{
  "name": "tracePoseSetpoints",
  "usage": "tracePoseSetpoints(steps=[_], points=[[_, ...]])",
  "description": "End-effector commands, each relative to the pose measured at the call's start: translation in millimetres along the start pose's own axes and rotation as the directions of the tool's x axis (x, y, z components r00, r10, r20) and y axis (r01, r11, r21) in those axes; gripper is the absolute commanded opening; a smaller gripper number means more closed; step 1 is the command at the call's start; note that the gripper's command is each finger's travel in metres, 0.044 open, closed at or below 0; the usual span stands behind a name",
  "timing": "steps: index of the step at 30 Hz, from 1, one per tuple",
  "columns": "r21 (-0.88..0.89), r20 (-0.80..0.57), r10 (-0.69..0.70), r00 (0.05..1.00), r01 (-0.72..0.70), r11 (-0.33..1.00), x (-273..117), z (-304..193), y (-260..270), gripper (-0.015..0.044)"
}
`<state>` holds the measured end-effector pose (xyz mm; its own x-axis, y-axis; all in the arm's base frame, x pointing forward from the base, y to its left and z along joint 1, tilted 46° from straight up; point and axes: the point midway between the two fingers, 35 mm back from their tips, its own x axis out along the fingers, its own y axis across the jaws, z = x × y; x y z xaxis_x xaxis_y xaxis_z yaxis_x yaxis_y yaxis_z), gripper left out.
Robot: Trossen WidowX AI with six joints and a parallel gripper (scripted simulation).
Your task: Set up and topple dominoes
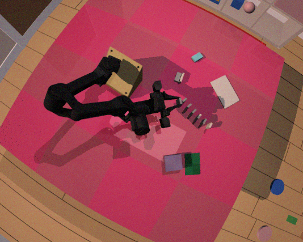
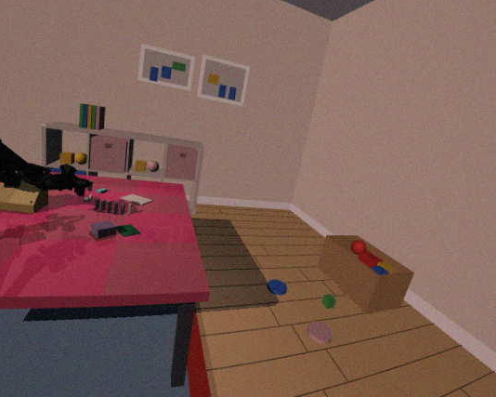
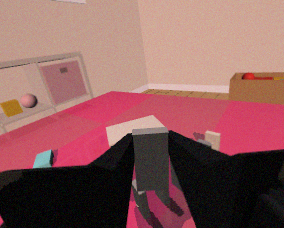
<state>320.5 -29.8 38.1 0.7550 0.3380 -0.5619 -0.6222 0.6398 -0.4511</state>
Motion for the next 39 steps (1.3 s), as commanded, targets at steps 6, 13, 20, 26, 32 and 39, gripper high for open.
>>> tracePoseSetpoints(steps=[6,13,20,26,32,39], points=[[-0.080,0.078,-0.041,0.996,0.047,0.996,-12.9,4.5,2.5,0.0107],[-0.080,0.078,-0.041,0.996,0.047,0.996,-12.9,4.5,2.5,0.0107],[-0.080,0.078,-0.041,0.996,0.047,0.996,-12.9,4.5,2.5,0.0107],[-0.082,0.075,-0.038,0.996,0.044,0.996,-11.4,-2.7,0.5,0.0107],[-0.084,0.068,-0.034,0.997,0.039,0.996,-8.1,-20.9,-3.5,0.0107],[-0.084,0.064,-0.031,0.998,0.036,0.996,-5.1,-42.9,-6.6,0.0107]])
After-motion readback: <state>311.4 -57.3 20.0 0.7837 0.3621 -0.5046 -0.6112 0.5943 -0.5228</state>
